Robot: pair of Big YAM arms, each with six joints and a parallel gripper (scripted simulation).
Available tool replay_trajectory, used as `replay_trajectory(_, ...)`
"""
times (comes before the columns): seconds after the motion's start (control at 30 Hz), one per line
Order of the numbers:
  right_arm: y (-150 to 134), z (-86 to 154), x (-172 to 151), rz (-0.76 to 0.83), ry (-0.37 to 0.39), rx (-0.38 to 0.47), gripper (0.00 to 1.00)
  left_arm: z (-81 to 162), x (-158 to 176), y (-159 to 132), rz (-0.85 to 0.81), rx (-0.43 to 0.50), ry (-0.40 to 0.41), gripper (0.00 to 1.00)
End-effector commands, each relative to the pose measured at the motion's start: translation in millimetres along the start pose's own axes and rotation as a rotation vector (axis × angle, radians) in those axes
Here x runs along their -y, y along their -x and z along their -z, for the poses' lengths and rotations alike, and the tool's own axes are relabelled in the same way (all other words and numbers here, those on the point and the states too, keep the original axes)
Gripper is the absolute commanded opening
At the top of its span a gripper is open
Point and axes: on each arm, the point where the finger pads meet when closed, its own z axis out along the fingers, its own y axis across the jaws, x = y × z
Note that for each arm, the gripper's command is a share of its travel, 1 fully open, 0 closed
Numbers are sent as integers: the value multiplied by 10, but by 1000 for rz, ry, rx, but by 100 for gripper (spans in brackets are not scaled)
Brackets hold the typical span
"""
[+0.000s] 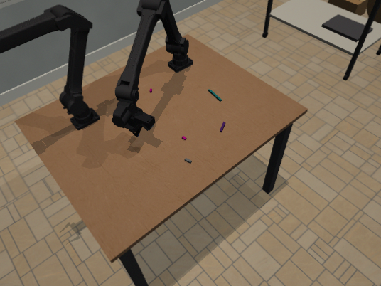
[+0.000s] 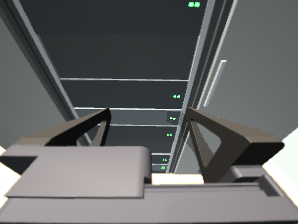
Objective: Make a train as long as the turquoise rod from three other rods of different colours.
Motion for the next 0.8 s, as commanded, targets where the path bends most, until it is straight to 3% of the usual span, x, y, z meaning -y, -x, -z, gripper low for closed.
replay_trajectory(0.0,115,43,91,-12,-19,35,100,-145,-27,27,15,-3,16,4)
replay_trajectory(0.77,115,43,91,-12,-19,35,100,-126,-7,41,16,-3,15,4)
